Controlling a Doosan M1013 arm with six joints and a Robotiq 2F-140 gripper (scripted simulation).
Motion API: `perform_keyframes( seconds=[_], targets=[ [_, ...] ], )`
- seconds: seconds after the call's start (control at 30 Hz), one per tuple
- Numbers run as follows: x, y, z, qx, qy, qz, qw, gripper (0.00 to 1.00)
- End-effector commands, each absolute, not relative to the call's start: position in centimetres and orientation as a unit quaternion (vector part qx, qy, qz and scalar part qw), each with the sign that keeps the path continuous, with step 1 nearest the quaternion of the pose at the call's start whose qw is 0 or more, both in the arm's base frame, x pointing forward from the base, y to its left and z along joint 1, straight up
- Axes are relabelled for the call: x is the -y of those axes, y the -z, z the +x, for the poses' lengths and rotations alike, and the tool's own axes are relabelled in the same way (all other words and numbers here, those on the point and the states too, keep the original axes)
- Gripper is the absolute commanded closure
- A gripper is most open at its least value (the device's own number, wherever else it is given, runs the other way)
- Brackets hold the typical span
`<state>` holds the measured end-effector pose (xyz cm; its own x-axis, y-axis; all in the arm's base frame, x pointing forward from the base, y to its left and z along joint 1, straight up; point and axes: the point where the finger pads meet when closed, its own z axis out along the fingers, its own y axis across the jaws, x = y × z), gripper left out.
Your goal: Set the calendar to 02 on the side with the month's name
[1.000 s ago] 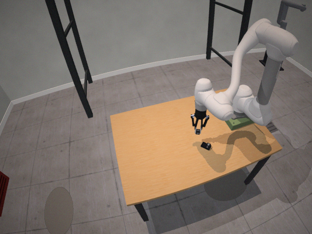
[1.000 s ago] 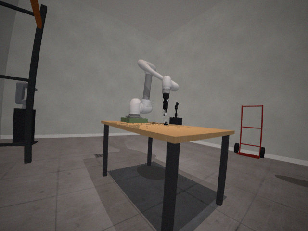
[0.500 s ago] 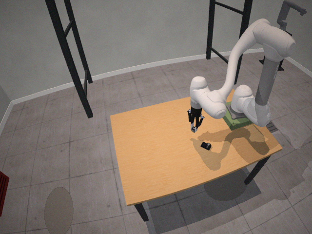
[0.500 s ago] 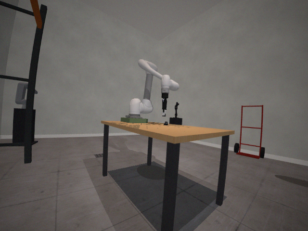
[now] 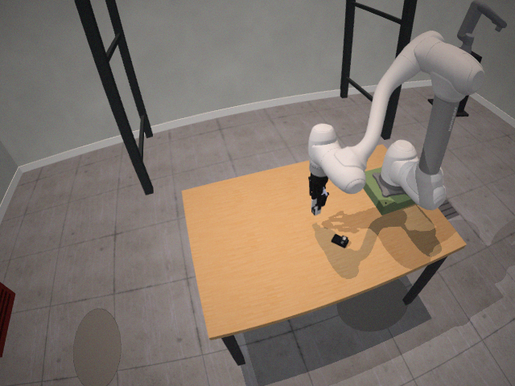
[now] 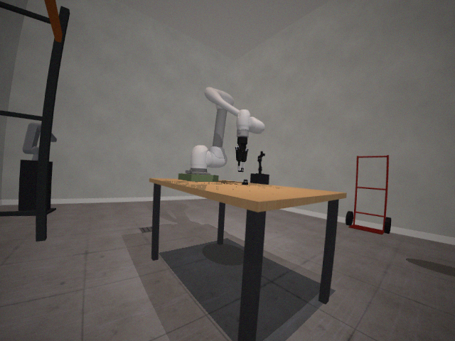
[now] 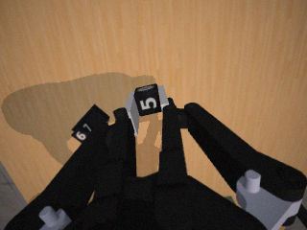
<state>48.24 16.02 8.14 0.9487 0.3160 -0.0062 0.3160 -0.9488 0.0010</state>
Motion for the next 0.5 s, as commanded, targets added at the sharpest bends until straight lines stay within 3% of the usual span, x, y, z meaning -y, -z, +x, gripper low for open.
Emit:
perform_keyframes(
  seconds=[0.0,0.47],
  targets=[
    [-16.03,-8.15,48.23,-0.160,0.003,0.987,0.001,0.76],
    [-16.03,-7.76,48.23,-0.160,0.003,0.987,0.001,0.76]
  ],
)
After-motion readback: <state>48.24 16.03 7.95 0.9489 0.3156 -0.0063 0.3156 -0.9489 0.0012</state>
